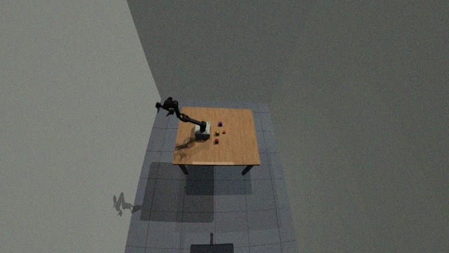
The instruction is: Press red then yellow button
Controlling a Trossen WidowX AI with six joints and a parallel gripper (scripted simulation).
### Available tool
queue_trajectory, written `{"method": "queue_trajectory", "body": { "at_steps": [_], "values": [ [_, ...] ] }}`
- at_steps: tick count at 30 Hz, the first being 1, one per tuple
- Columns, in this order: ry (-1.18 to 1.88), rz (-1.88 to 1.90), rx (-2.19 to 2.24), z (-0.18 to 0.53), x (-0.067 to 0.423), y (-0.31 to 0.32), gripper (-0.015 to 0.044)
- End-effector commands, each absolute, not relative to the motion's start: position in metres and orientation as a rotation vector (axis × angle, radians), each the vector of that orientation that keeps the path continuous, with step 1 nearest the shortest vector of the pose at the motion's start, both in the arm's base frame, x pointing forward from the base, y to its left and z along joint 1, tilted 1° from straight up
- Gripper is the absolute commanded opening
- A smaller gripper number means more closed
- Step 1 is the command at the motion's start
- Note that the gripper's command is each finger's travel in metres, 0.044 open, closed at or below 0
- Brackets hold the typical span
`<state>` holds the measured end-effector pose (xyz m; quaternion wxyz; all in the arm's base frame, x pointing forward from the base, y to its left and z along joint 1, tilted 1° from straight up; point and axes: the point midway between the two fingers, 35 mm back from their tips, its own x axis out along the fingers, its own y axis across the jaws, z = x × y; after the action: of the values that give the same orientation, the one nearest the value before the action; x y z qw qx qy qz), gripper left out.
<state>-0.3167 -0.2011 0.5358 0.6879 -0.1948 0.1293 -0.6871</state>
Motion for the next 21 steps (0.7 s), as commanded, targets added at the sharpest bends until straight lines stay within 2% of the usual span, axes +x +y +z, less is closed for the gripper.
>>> {"method": "queue_trajectory", "body": {
  "at_steps": [1, 10, 21],
  "values": [
    [0.289, -1.543, -0.441, 0.538, -0.315, -0.200, 0.0400],
    [0.237, -1.690, -0.735, 0.632, -0.221, -0.159, 0.0400],
    [0.210, -1.551, -1.201, 0.681, -0.033, -0.121, 0.0400]
  ]
}}
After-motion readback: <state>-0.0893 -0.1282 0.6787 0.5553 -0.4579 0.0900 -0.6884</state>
